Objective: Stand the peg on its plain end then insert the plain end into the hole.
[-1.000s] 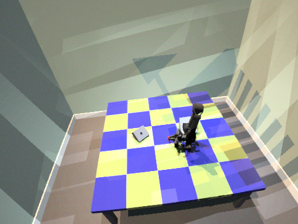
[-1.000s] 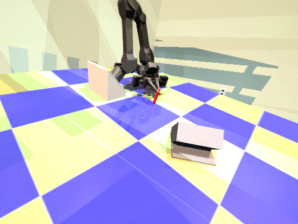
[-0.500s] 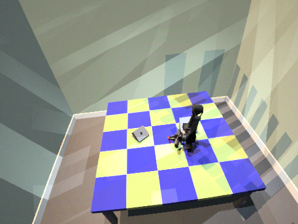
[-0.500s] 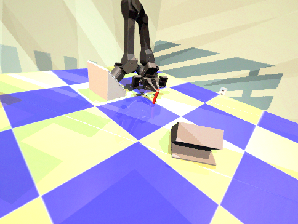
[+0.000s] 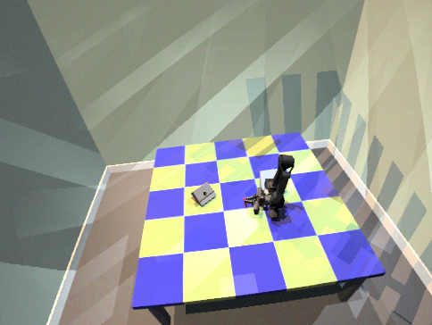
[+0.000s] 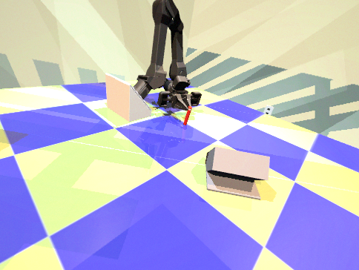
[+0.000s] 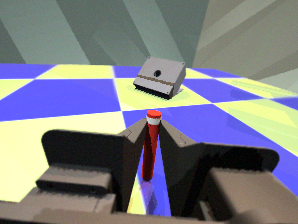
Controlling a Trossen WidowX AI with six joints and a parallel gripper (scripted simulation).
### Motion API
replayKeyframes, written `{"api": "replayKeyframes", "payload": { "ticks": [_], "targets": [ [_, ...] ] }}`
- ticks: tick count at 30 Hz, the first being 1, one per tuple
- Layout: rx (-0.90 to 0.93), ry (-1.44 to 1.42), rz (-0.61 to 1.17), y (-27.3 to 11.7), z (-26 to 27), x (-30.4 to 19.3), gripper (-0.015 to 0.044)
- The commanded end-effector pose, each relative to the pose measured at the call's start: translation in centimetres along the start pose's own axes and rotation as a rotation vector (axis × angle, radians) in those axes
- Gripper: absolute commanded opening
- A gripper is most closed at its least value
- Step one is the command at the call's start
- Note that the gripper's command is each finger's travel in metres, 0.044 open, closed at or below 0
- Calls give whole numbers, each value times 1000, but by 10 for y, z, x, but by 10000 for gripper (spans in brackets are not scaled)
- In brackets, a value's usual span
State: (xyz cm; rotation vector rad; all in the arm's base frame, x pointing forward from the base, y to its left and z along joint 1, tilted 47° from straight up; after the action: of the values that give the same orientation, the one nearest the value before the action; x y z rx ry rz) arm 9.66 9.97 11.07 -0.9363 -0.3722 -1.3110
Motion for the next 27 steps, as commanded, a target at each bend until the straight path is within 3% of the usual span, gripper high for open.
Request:
{"api": "replayKeyframes", "payload": {
  "ticks": [1, 11, 15, 27],
  "targets": [
    [0, 0, 1, -1, 0, -2, 49],
    [-1, 2, -21, -2, 0, -4, 49],
    [-1, 3, -26, -1, 0, -3, 130],
    [-1, 3, -26, -1, 0, -3, 130]
  ]
}}
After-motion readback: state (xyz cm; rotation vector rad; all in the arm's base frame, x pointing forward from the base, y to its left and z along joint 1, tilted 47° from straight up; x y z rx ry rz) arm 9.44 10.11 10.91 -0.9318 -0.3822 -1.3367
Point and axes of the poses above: the point midway between the two fingers, 35 mm back from their tips, its own y axis out along the fingers, its own z axis across the jaws, x = y × z, the point moved 6 cm from there along -y, back along the fingers, and after that the axes turned 8 degrees about -y, right-handed, at the moved point
